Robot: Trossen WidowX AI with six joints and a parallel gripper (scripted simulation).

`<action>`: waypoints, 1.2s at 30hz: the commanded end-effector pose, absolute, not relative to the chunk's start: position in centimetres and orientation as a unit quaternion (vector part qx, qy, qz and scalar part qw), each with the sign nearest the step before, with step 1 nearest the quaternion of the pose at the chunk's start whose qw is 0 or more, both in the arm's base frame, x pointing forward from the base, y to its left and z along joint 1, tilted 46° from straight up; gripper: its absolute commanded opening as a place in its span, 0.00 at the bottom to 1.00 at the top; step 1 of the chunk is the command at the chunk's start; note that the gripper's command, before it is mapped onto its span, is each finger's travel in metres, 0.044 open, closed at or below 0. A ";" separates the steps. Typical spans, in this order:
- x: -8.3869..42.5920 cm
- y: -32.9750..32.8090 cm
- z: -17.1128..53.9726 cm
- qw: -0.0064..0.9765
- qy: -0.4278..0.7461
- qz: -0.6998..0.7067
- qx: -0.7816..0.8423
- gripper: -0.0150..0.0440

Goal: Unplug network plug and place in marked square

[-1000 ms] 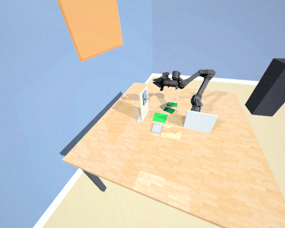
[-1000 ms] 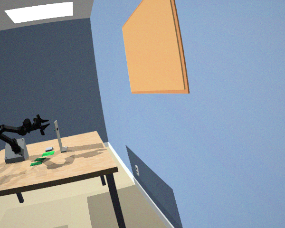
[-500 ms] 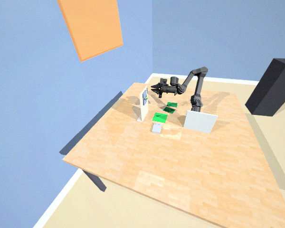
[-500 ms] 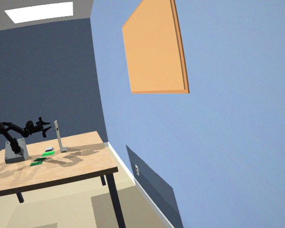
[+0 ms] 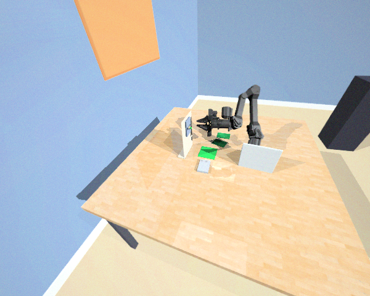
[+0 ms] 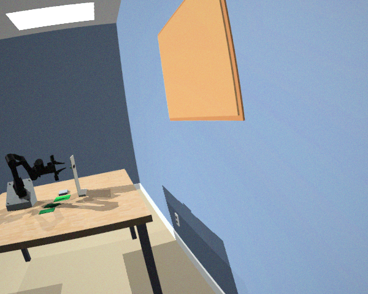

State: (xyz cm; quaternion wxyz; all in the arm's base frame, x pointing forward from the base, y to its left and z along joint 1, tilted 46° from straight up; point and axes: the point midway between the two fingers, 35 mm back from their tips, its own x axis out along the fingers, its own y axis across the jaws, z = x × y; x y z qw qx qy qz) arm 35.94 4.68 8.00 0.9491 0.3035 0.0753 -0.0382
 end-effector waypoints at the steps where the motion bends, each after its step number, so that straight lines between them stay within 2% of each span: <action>1: 35.0 4.8 6.2 0.940 0.085 -0.048 0.326 0.52; 11: 33.8 5.0 4.6 0.930 0.091 -0.055 0.353 0.52; 36: 37.7 4.3 4.6 0.922 0.086 -0.046 0.374 0.52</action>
